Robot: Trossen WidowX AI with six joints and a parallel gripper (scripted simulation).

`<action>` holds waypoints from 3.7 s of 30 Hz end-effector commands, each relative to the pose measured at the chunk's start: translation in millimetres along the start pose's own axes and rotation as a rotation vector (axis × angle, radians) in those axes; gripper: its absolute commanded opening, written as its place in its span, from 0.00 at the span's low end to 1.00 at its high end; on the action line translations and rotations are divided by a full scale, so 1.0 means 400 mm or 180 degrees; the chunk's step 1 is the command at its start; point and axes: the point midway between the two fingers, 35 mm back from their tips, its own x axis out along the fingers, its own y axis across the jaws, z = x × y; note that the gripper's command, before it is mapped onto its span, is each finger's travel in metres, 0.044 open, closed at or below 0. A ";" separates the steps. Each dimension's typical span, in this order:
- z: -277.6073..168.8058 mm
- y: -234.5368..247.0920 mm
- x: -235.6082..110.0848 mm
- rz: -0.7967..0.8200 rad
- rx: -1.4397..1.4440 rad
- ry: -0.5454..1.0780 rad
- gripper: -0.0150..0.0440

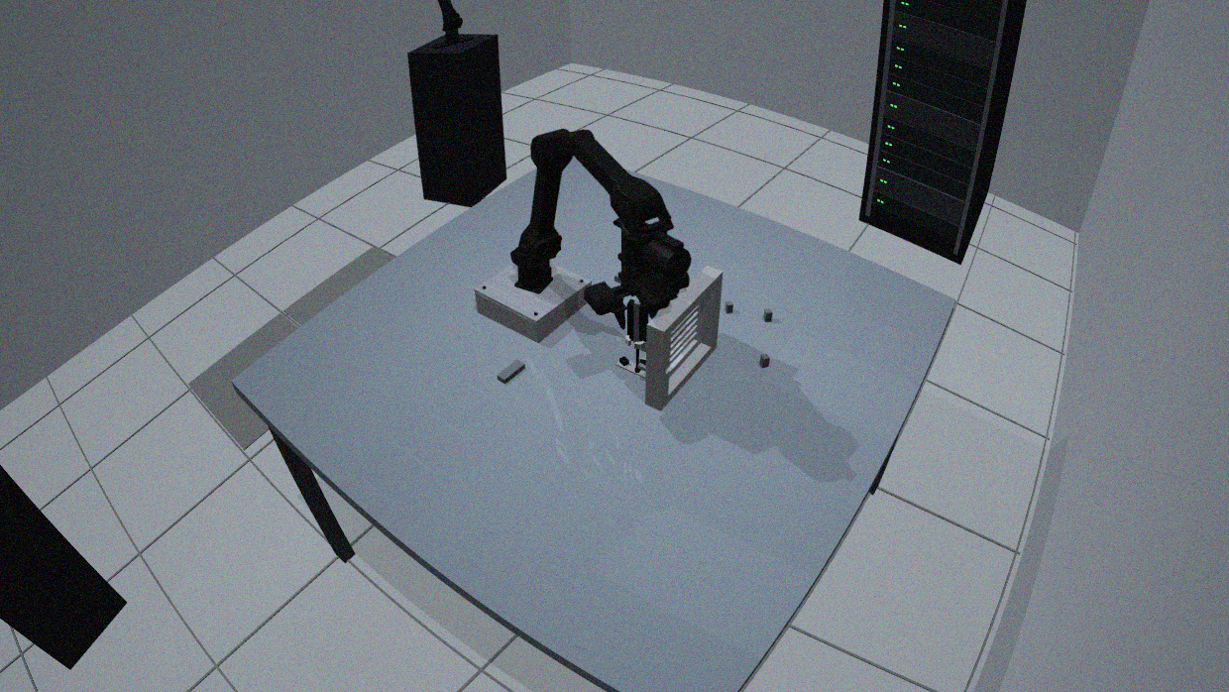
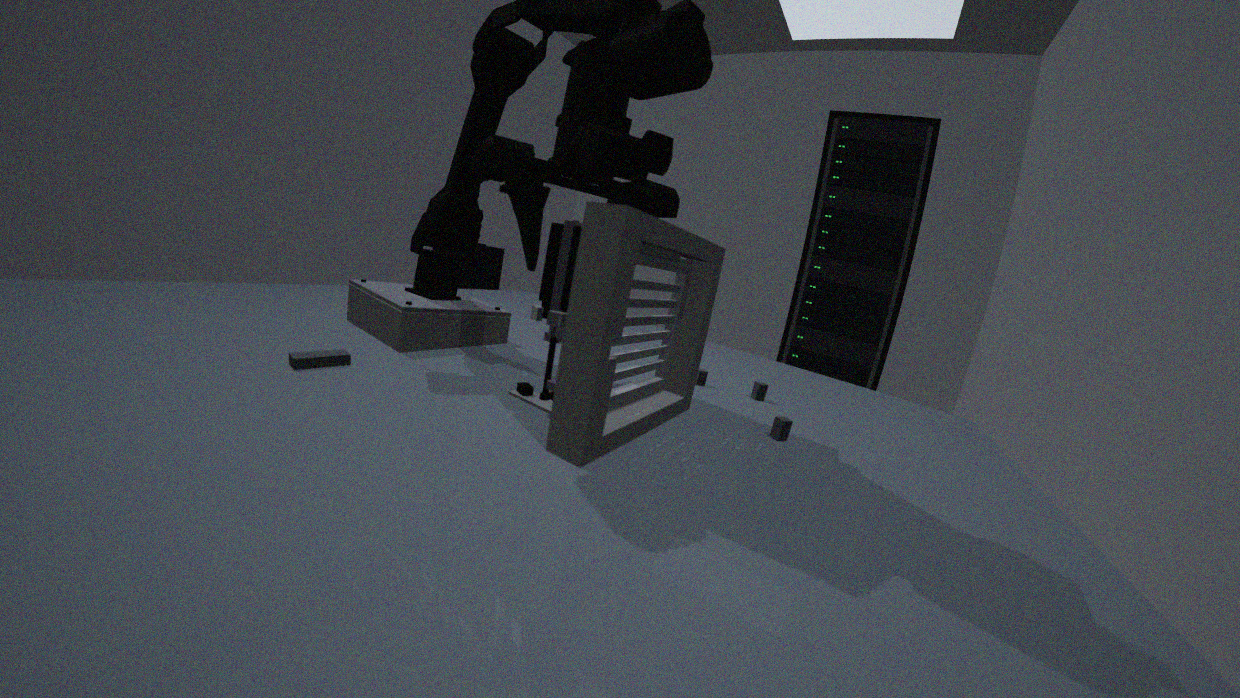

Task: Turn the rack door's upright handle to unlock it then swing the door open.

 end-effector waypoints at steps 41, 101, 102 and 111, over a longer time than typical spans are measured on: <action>0.000 0.002 0.001 0.0008 -0.6853 -0.0013 0.74; -0.016 0.001 0.001 0.0010 -0.6583 -0.0011 0.28; -0.018 0.001 0.001 0.0010 -0.6516 -0.0011 0.28; -0.043 0.000 0.001 0.0014 -0.5929 -0.0007 0.28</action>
